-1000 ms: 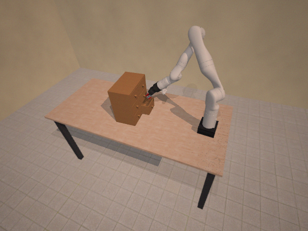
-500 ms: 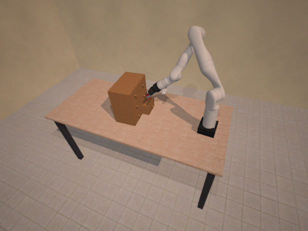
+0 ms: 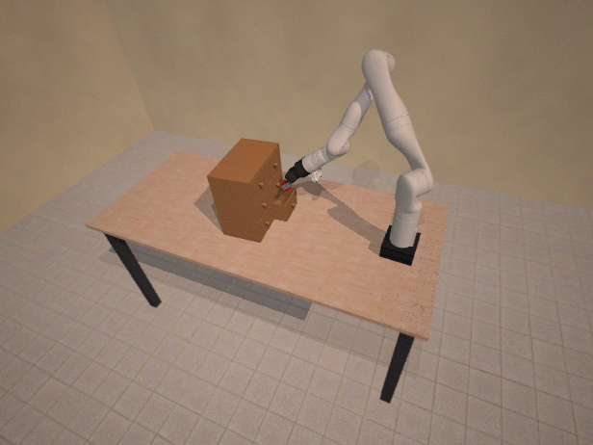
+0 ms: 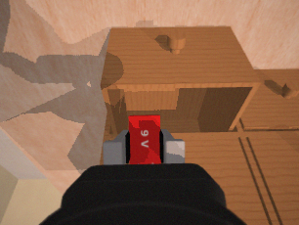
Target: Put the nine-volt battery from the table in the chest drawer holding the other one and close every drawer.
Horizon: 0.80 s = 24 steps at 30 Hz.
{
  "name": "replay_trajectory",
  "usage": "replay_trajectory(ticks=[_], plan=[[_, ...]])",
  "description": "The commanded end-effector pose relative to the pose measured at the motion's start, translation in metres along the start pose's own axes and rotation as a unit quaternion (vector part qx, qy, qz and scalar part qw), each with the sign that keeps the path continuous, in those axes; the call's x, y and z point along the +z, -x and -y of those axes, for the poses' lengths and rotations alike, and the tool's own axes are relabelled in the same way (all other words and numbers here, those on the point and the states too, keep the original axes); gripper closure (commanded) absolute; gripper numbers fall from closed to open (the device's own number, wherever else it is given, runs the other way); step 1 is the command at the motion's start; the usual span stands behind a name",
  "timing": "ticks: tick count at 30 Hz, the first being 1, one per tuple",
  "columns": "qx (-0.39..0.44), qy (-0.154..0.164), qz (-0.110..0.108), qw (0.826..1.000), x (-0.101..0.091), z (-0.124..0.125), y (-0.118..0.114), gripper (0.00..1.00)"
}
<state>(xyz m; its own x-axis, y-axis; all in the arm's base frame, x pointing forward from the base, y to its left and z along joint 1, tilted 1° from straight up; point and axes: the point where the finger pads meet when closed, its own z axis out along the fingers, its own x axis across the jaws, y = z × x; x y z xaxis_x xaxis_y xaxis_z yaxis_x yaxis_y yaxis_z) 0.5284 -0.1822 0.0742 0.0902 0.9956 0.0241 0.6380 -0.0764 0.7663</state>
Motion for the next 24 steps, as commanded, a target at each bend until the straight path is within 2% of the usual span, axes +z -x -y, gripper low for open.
replay_trajectory(ticks=[1,11,12,14,15,17,18,20,21,23,24], plan=[[0.000,0.001,0.000,1.000,-0.0002,-0.0011,0.0002,0.49],[0.000,0.001,0.000,1.000,-0.0002,-0.0011,0.0002,0.49],[0.000,0.001,0.000,1.000,-0.0002,-0.0011,0.0002,0.43],[0.000,0.001,0.000,1.000,-0.0002,-0.0011,0.0002,0.43],[0.000,0.001,0.000,1.000,-0.0002,-0.0011,0.0002,0.37],[0.000,0.001,0.000,1.000,-0.0002,-0.0011,0.0002,0.37],[0.000,0.001,0.000,1.000,-0.0002,-0.0011,0.0002,0.31],[0.000,0.001,0.000,1.000,-0.0002,-0.0011,0.0002,0.31],[0.000,0.001,0.000,1.000,-0.0002,-0.0011,0.0002,0.25],[0.000,0.001,0.000,1.000,-0.0002,-0.0011,0.0002,0.25],[0.000,0.001,0.000,1.000,-0.0002,-0.0011,0.0002,0.19]])
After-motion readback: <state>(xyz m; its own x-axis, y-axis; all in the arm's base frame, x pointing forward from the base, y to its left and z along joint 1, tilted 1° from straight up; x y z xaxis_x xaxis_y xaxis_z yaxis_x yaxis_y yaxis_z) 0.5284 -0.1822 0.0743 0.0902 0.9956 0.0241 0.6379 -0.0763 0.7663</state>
